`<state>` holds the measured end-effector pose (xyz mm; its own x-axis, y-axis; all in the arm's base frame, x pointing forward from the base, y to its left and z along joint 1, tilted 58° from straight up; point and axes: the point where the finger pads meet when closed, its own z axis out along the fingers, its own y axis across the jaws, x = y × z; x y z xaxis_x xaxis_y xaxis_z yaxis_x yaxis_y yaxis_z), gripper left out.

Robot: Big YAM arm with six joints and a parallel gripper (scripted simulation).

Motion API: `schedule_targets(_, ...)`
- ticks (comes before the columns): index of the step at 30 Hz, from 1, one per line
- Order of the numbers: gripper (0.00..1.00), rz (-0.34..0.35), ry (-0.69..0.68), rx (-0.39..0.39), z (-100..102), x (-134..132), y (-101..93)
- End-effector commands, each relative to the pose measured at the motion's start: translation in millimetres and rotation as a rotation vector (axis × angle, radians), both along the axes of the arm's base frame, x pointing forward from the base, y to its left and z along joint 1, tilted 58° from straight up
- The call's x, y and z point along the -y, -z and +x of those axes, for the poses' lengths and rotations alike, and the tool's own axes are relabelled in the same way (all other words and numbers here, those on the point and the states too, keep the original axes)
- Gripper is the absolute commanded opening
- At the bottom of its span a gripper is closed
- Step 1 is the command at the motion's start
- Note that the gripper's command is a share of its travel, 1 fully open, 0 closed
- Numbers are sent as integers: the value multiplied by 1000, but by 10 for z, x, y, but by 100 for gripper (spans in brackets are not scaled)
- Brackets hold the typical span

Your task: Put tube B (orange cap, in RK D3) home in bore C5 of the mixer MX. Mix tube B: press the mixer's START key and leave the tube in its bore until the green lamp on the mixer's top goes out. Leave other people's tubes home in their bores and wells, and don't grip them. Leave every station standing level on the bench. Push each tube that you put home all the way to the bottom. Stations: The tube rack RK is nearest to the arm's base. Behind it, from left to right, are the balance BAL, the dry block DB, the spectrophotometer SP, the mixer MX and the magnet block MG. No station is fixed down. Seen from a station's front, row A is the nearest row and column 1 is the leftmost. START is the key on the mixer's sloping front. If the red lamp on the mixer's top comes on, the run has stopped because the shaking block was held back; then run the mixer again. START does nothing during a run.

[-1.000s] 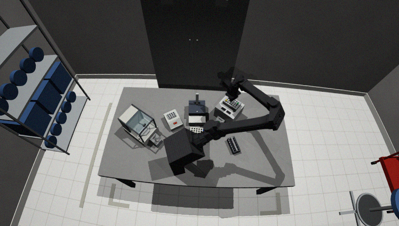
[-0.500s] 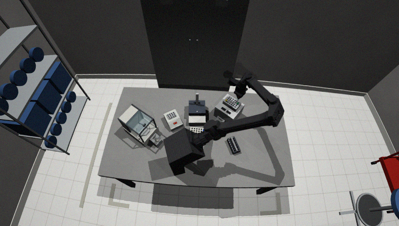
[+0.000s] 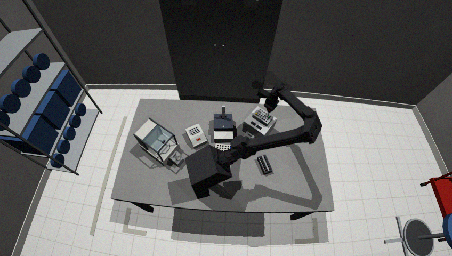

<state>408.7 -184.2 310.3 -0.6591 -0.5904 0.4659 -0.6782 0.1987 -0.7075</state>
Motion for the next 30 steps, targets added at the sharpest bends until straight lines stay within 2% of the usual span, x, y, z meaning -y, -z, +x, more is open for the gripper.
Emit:
schedule_targets(1,9,-9,-28,20,18,-103,-76)
schedule_targets(22,9,-6,-10,26,30,-39,-113)
schedule_targets(23,9,-8,-26,27,9,-108,-87)
schedule_targets(30,9,-6,-24,29,3,-112,-69)
